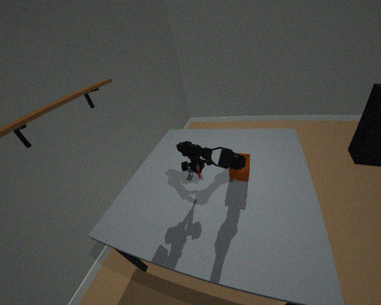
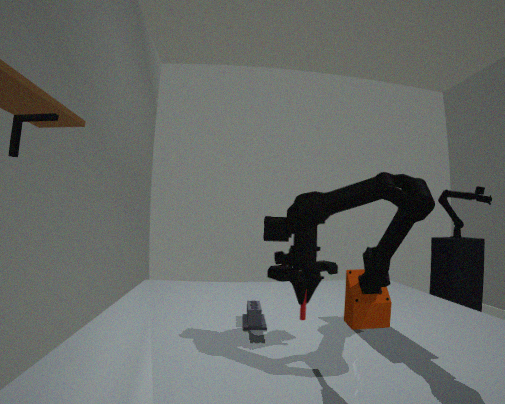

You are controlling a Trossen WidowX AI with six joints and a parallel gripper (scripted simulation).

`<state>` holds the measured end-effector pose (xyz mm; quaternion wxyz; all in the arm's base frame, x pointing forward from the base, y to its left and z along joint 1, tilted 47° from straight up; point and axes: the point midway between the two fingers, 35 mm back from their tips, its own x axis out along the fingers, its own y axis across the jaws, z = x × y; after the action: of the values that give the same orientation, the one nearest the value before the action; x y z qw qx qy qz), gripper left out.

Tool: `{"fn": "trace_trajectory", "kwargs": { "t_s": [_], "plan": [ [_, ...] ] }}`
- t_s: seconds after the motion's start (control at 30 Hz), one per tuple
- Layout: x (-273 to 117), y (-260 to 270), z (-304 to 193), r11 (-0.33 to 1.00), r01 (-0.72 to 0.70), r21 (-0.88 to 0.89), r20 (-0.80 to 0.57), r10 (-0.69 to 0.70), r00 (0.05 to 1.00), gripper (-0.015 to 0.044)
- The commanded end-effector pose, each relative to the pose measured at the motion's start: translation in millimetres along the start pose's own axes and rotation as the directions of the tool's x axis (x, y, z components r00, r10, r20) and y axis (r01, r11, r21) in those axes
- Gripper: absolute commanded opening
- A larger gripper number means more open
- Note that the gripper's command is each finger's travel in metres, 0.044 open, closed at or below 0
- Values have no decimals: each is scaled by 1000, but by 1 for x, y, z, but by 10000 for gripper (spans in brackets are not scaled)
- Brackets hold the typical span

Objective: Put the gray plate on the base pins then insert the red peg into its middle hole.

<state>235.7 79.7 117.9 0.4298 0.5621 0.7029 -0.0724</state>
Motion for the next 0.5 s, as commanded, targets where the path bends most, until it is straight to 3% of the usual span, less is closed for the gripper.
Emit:
{"fn": "trace_trajectory", "kwargs": {
  "t_s": [0.0,0.47],
  "plan": [
    [2,0,1,1000,2,4,-1,-2,1000,0],
    [-4,16,35,1000,-8,20,9,7,1000,0]
  ]
}}
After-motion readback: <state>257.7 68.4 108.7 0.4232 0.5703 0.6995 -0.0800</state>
